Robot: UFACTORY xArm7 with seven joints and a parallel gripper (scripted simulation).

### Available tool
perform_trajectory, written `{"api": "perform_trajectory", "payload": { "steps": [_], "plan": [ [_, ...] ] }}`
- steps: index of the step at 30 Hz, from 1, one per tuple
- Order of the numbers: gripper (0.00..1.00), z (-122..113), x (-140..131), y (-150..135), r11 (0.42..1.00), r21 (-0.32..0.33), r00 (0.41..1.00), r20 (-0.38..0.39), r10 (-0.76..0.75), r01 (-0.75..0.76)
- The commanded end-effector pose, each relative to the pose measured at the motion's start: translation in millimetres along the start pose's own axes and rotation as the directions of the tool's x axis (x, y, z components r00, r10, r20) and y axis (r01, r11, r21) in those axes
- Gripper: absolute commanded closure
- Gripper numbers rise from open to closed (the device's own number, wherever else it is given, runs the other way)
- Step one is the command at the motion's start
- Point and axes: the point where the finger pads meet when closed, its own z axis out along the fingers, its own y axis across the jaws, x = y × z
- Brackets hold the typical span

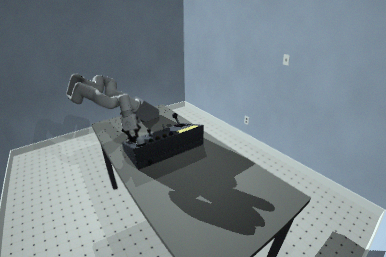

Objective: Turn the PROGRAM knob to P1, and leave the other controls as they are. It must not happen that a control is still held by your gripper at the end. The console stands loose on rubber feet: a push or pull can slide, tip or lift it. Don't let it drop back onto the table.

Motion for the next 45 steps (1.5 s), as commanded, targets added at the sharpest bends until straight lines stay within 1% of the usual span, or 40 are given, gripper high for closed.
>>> {"api": "perform_trajectory", "payload": {
  "steps": [1,13,14,34,40,43,45],
  "plan": [
    [1.00,-0.7,-0.9,0.9,1.000,-0.002,1.000,0.002,-0.001,0.001],
    [1.00,-0.7,-0.9,0.9,1.000,-0.002,1.000,0.002,-0.001,0.001],
    [0.24,-0.7,-0.9,0.9,1.000,-0.002,1.000,0.002,-0.001,0.001],
    [0.24,-0.7,-0.9,1.0,1.000,-0.002,1.000,0.002,-0.001,0.001],
    [0.24,-4.6,-0.9,1.0,1.000,-0.002,1.000,0.002,-0.001,0.001],
    [0.24,-14.4,-0.9,0.9,1.000,-0.002,1.000,0.002,-0.001,0.001],
    [0.24,-25.0,-0.8,0.9,1.000,-0.002,1.000,0.002,-0.001,0.001]
  ]
}}
